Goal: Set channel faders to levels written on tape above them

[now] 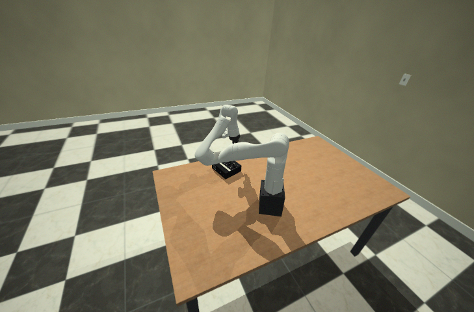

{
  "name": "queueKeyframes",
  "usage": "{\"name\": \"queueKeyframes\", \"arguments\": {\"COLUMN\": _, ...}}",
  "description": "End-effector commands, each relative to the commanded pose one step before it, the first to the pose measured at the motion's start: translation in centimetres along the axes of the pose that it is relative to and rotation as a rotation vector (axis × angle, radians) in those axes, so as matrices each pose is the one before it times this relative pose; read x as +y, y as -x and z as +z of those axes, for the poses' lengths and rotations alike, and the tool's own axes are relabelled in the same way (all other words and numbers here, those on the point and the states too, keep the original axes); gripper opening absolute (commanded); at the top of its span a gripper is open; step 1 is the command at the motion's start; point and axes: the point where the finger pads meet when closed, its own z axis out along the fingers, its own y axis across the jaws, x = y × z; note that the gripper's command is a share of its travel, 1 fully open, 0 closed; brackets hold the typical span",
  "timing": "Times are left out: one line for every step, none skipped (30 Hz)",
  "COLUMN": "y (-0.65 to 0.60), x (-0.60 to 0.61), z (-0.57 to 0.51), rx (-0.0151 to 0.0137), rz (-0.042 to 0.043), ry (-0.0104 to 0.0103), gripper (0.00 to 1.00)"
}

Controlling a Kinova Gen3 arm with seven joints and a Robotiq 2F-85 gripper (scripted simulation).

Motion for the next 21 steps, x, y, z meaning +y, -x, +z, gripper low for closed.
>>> {"name": "queueKeyframes", "arguments": {"y": -0.825, "x": -0.378, "z": -1.212, "rx": 0.02420, "rz": 0.16795, "ry": -0.01503, "gripper": 1.00}}
{"name": "queueKeyframes", "arguments": {"y": -0.174, "x": -0.306, "z": -0.308, "rx": 0.00581, "rz": 0.06457, "ry": -0.01032, "gripper": 1.00}}
{"name": "queueKeyframes", "arguments": {"y": -0.171, "x": -0.326, "z": -0.308, "rx": 0.00569, "rz": 0.06420, "ry": -0.01086, "gripper": 1.00}}
{"name": "queueKeyframes", "arguments": {"y": -0.166, "x": -0.344, "z": -0.305, "rx": 0.00550, "rz": 0.06345, "ry": -0.01133, "gripper": 1.00}}
{"name": "queueKeyframes", "arguments": {"y": -0.158, "x": -0.360, "z": -0.301, "rx": 0.00524, "rz": 0.06235, "ry": -0.01172, "gripper": 1.00}}
{"name": "queueKeyframes", "arguments": {"y": -0.148, "x": -0.373, "z": -0.295, "rx": 0.00492, "rz": 0.06091, "ry": -0.01202, "gripper": 1.00}}
{"name": "queueKeyframes", "arguments": {"y": -0.136, "x": -0.383, "z": -0.288, "rx": 0.00438, "rz": 0.05687, "ry": -0.01205, "gripper": 1.00}}
{"name": "queueKeyframes", "arguments": {"y": -0.124, "x": -0.389, "z": -0.279, "rx": 0.00326, "rz": 0.04346, "ry": -0.01130, "gripper": 1.00}}
{"name": "queueKeyframes", "arguments": {"y": -0.114, "x": -0.389, "z": -0.268, "rx": 0.00324, "rz": 0.04282, "ry": -0.01146, "gripper": 1.00}}
{"name": "queueKeyframes", "arguments": {"y": -0.104, "x": -0.385, "z": -0.257, "rx": 0.00310, "rz": 0.04196, "ry": -0.01143, "gripper": 1.00}}
{"name": "queueKeyframes", "arguments": {"y": -0.093, "x": -0.377, "z": -0.243, "rx": 0.00292, "rz": 0.04123, "ry": -0.01130, "gripper": 1.00}}
{"name": "queueKeyframes", "arguments": {"y": -0.080, "x": -0.366, "z": -0.229, "rx": 0.00272, "rz": 0.04067, "ry": -0.01111, "gripper": 1.00}}
{"name": "queueKeyframes", "arguments": {"y": 0.000, "x": 0.000, "z": 0.000, "rx": 0.00000, "rz": 0.00000, "ry": 0.00000, "gripper": 1.00}}
{"name": "queueKeyframes", "arguments": {"y": 0.000, "x": 0.000, "z": 0.000, "rx": 0.00000, "rz": 0.00000, "ry": 0.00000, "gripper": 1.00}}
{"name": "queueKeyframes", "arguments": {"y": -0.068, "x": -0.351, "z": -0.213, "rx": 0.00482, "rz": 0.09380, "ry": -0.01441, "gripper": 1.00}}
{"name": "queueKeyframes", "arguments": {"y": -0.038, "x": -0.336, "z": -0.195, "rx": 0.00162, "rz": 0.03937, "ry": -0.01028, "gripper": 1.00}}
{"name": "queueKeyframes", "arguments": {"y": -0.027, "x": -0.313, "z": -0.178, "rx": 0.00129, "rz": 0.03583, "ry": -0.00956, "gripper": 1.00}}
{"name": "queueKeyframes", "arguments": {"y": -0.018, "x": -0.288, "z": -0.160, "rx": 0.00100, "rz": 0.03223, "ry": -0.00876, "gripper": 1.00}}
{"name": "queueKeyframes", "arguments": {"y": -0.011, "x": -0.260, "z": -0.142, "rx": 0.00075, "rz": 0.02858, "ry": -0.00790, "gripper": 1.00}}
{"name": "queueKeyframes", "arguments": {"y": -0.005, "x": -0.230, "z": -0.124, "rx": 0.00055, "rz": 0.02495, "ry": -0.00699, "gripper": 1.00}}
{"name": "queueKeyframes", "arguments": {"y": -0.001, "x": -0.200, "z": -0.106, "rx": 0.00039, "rz": 0.02136, "ry": -0.00606, "gripper": 1.00}}
